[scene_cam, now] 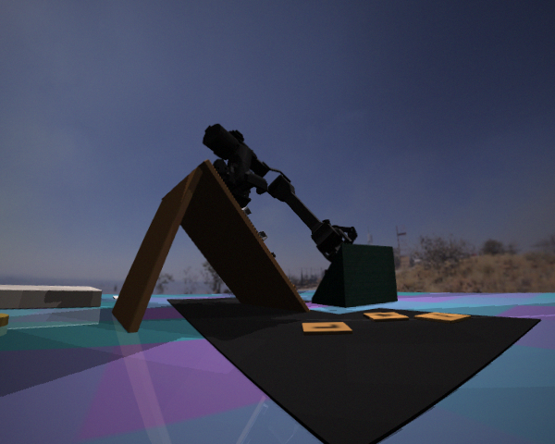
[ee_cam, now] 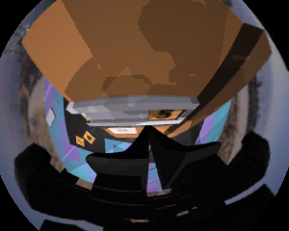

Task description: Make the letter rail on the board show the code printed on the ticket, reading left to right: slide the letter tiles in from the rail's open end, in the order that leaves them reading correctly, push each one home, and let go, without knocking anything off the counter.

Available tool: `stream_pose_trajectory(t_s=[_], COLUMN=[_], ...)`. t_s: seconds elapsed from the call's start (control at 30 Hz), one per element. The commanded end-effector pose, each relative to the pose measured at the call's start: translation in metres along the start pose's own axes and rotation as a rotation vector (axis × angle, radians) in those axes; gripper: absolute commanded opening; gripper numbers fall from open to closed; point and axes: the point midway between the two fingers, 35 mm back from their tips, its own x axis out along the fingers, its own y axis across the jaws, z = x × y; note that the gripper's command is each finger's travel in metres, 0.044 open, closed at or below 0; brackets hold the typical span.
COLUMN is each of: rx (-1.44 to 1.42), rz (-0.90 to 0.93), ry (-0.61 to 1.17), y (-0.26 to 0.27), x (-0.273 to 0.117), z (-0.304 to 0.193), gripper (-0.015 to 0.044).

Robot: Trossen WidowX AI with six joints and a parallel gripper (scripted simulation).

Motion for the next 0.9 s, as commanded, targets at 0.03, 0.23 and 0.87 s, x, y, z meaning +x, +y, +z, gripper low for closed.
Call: stream_pose_trajectory(t_s=[0.03,0.23,0.87], rx=[0.0,-0.232,-1.646], rz=[0.002,0.053,0.007], ry=[0.007,-0.06,-0.598], y=[0.001,0.002,0.009], x=[-0.004,-0.026,-0.145], z=[-0.006,-0.009,-0.068], gripper=[0.0,0.0105,0.044])
